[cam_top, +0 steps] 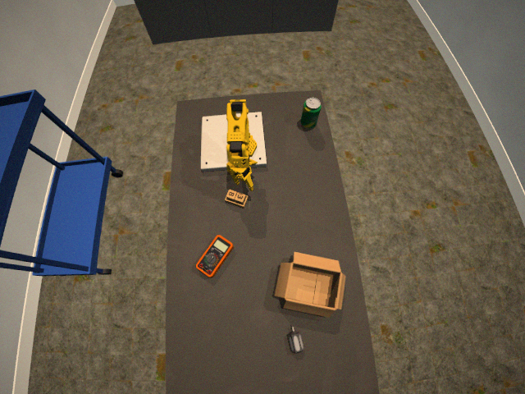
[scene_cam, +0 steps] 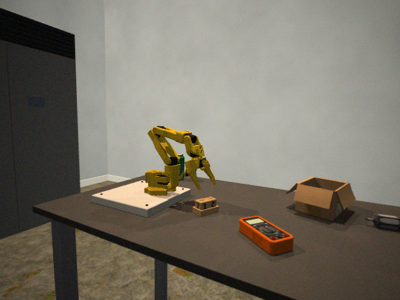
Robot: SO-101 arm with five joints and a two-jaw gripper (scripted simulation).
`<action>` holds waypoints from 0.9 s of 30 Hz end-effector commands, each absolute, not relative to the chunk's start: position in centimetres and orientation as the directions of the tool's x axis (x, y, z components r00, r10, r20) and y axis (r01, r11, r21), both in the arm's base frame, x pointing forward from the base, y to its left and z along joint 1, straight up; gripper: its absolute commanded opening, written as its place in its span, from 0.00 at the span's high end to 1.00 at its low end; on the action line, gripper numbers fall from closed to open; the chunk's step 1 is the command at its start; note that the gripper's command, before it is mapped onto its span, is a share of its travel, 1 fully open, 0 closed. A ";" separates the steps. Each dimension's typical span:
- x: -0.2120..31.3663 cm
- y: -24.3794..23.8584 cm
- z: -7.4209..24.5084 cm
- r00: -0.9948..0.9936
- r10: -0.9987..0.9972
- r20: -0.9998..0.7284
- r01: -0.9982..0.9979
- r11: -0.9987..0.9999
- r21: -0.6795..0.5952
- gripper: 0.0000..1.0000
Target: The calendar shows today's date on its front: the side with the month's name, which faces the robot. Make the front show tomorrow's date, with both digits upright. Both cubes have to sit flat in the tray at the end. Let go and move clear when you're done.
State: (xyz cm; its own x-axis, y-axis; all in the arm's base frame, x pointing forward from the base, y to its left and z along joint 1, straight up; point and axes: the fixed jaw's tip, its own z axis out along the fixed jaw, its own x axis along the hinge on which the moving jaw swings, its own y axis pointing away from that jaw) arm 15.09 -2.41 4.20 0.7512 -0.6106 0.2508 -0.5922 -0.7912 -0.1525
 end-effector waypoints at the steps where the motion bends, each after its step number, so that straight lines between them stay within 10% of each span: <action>1: 14.5 -2.8 3.9 0.767 -0.597 0.236 -0.584 -0.802 -0.130 0.69; 27: 14.1 -3.2 3.6 0.794 -0.563 0.228 -0.555 -0.825 -0.105 0.70</action>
